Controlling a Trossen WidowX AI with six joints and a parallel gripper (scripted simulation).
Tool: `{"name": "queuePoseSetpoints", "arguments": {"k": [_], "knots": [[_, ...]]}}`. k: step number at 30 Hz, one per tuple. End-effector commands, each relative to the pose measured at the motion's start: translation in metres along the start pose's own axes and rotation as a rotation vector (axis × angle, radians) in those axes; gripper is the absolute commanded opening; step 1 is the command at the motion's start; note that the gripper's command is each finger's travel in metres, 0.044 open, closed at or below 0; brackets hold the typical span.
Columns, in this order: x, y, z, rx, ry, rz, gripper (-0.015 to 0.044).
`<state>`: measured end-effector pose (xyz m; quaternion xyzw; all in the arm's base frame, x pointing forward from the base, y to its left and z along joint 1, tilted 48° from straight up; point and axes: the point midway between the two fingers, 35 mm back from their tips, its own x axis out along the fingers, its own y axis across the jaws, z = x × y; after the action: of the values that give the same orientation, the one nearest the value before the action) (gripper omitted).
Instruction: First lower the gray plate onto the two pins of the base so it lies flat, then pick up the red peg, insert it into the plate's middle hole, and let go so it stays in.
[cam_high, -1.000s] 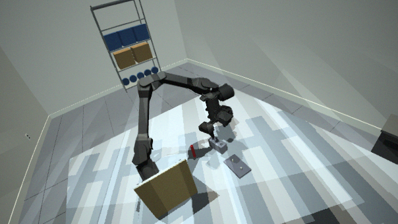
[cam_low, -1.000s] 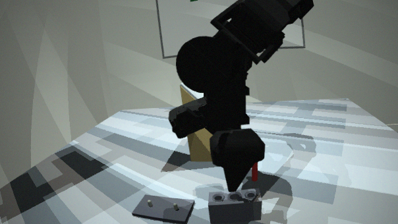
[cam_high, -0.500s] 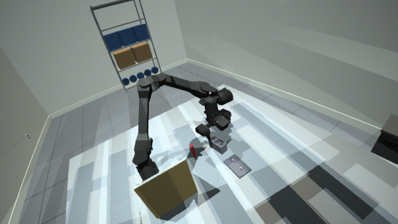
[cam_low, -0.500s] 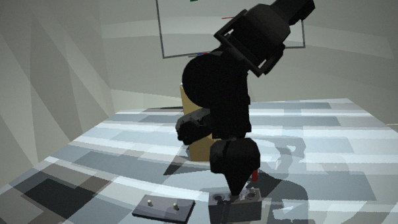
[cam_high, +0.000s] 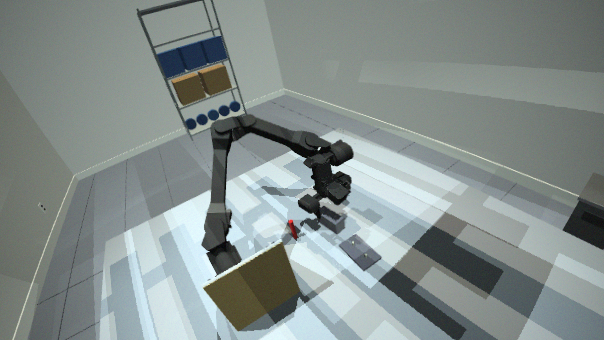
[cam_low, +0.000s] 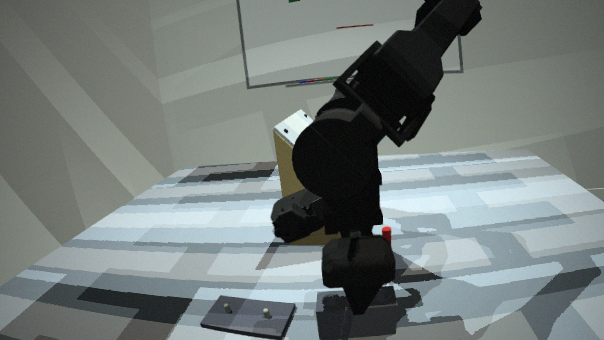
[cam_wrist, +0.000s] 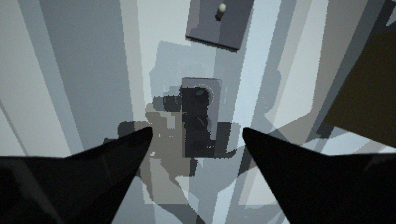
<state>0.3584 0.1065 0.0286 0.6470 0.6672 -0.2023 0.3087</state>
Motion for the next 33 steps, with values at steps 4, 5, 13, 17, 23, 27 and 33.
{"name": "queuePoseSetpoints", "arguments": {"k": [4, 5, 13, 17, 23, 27, 33], "knots": [[0.013, -0.002, 0.002, 0.010, 0.004, -0.008, 0.0440], [0.015, -0.002, 0.002, 0.010, 0.004, -0.008, 0.0440], [0.028, -0.002, 0.002, 0.010, 0.004, -0.008, 0.0440], [0.034, -0.002, 0.001, 0.010, 0.004, -0.008, 0.0440], [0.044, -0.002, 0.001, 0.010, 0.005, -0.008, 0.0440], [0.051, -0.002, 0.001, 0.010, 0.005, -0.008, 0.0440], [0.059, -0.003, 0.000, 0.011, 0.007, -0.007, 0.0440]]}}
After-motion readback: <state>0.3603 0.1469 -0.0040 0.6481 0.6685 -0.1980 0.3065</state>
